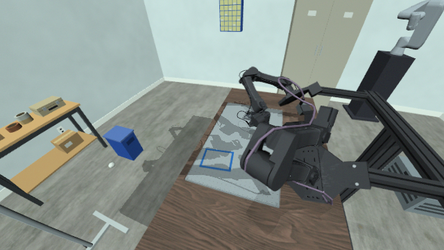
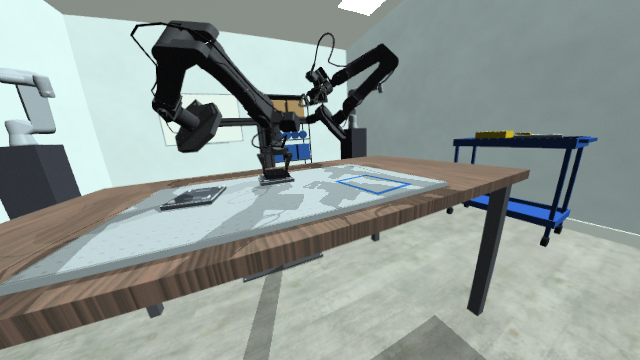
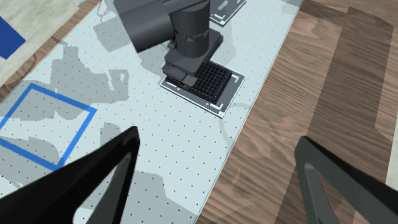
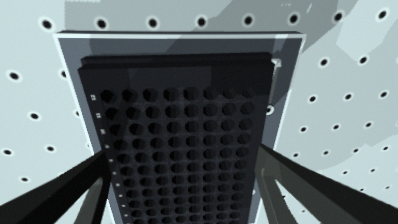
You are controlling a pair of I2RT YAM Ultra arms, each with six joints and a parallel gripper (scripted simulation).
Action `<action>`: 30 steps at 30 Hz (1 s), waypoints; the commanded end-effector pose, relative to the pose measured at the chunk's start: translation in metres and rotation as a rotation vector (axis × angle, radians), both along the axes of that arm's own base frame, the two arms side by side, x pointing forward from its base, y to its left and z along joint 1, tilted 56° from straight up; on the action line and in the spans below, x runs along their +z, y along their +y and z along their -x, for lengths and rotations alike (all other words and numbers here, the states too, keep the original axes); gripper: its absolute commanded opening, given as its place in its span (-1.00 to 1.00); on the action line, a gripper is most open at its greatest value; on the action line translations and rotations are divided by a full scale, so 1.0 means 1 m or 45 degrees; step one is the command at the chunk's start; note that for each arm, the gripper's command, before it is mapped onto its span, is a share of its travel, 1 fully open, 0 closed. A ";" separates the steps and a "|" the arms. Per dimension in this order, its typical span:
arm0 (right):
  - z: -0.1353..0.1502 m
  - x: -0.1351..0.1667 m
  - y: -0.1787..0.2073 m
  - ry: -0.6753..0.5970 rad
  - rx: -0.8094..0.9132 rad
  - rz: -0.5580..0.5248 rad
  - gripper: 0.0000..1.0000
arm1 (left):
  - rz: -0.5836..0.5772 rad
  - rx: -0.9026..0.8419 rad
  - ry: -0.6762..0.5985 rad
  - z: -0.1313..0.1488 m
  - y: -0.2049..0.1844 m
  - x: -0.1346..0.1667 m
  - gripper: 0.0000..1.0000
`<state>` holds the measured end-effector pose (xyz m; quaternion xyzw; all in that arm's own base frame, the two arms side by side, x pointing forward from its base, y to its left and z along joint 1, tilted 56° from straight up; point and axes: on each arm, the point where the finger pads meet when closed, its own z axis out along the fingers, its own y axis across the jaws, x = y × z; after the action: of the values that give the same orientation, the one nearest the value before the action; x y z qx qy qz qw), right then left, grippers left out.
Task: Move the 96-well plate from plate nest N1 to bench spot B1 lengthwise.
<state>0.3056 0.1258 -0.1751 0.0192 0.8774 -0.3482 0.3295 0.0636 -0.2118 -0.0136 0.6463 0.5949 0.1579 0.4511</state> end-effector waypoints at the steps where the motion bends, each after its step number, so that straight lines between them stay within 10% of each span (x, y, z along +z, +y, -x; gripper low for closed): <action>1: -0.004 0.002 0.019 -0.037 0.032 -0.035 0.56 | 0.016 -0.006 0.002 0.005 -0.008 0.002 1.00; 30: 0.012 0.001 0.013 -0.057 0.056 -0.058 0.56 | 0.016 -0.006 0.002 0.005 -0.008 0.002 1.00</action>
<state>0.2958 0.1291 -0.1790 0.0221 0.8780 -0.3296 0.3464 0.0636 -0.2118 -0.0136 0.6463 0.5949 0.1579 0.4511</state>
